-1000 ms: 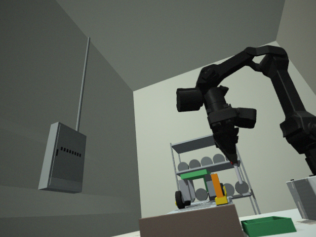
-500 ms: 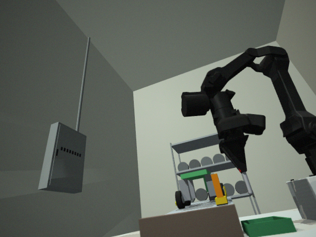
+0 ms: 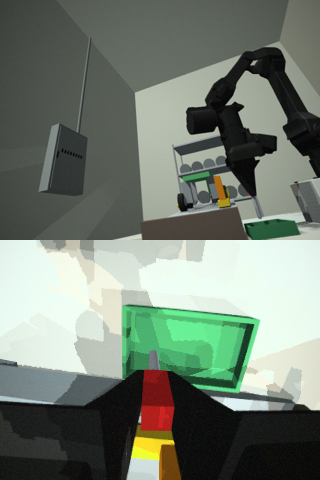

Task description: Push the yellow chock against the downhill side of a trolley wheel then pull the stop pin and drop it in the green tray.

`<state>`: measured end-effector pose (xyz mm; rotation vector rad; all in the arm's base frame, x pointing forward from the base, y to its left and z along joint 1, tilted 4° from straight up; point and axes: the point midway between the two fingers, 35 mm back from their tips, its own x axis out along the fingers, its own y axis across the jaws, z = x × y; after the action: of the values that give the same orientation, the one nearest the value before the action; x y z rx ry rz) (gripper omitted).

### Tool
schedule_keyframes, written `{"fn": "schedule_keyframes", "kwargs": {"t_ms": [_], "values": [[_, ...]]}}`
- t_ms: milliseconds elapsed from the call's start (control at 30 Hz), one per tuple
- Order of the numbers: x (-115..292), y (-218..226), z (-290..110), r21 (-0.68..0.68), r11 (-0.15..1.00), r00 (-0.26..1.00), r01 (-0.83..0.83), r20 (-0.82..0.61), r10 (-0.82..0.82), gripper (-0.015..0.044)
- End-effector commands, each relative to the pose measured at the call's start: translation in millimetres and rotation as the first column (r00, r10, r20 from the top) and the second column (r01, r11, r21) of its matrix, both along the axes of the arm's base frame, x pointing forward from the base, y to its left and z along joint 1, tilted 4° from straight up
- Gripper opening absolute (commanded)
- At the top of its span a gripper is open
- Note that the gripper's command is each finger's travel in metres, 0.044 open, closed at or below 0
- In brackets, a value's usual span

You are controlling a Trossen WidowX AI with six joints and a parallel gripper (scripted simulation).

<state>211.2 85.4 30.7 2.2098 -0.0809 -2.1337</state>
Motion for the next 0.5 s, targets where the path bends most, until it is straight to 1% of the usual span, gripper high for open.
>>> {"fn": "schedule_keyframes", "kwargs": {"t_ms": [0,200,433,467], "values": [[-0.9,-7.5,-12.4,-0.011,1.0,1.0,-0.001,-0.001,0.001,0.0],[-1.3,-12.2,-20.8,-0.011,1.0,1.0,-0.001,-0.001,0.001,0.0],[-1.3,-8.5,-20.8,-0.011,1.0,1.0,-0.001,-0.001,0.001,0.0184],[-1.3,-7.6,-20.9,-0.011,1.0,1.0,-0.001,-0.001,0.001,0.019]]}}
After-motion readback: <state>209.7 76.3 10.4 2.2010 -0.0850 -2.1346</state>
